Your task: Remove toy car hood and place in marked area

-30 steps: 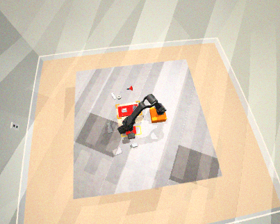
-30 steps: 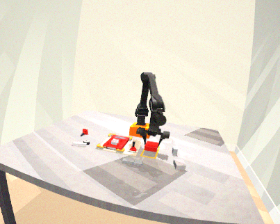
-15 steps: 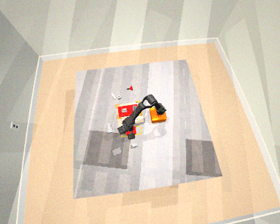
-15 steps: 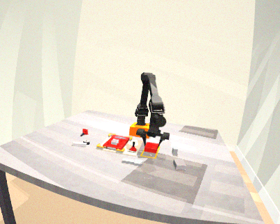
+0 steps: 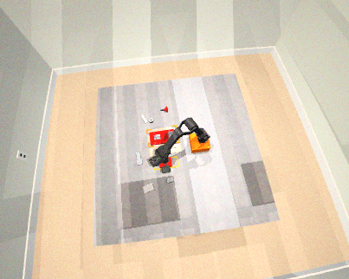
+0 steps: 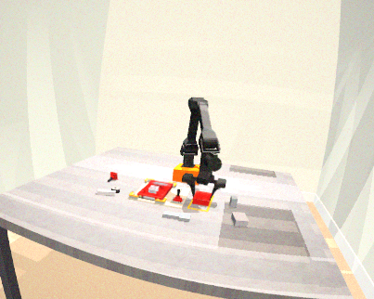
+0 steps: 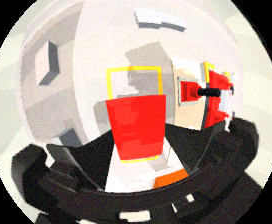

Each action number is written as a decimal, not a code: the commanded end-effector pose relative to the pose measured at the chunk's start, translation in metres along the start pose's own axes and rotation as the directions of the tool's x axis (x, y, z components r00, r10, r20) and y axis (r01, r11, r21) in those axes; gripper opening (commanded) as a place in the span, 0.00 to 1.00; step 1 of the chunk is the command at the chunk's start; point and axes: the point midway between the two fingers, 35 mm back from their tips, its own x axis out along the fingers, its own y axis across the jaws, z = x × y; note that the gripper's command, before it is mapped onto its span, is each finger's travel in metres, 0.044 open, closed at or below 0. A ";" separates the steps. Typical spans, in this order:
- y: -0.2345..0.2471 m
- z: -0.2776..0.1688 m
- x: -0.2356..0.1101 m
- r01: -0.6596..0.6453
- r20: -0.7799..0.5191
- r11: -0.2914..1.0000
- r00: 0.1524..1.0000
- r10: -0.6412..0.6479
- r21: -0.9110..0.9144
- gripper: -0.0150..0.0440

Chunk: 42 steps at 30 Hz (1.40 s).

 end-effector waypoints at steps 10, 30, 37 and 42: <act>0.000 0.000 0.001 0.000 -0.001 1.000 1.000 0.000 0.000 0.57; 0.000 0.001 -0.071 0.001 -0.008 1.000 1.000 -0.001 0.000 1.00; 0.000 0.001 -0.071 0.001 -0.008 1.000 1.000 -0.001 0.000 1.00; 0.000 0.001 -0.071 0.001 -0.008 1.000 1.000 -0.001 0.000 1.00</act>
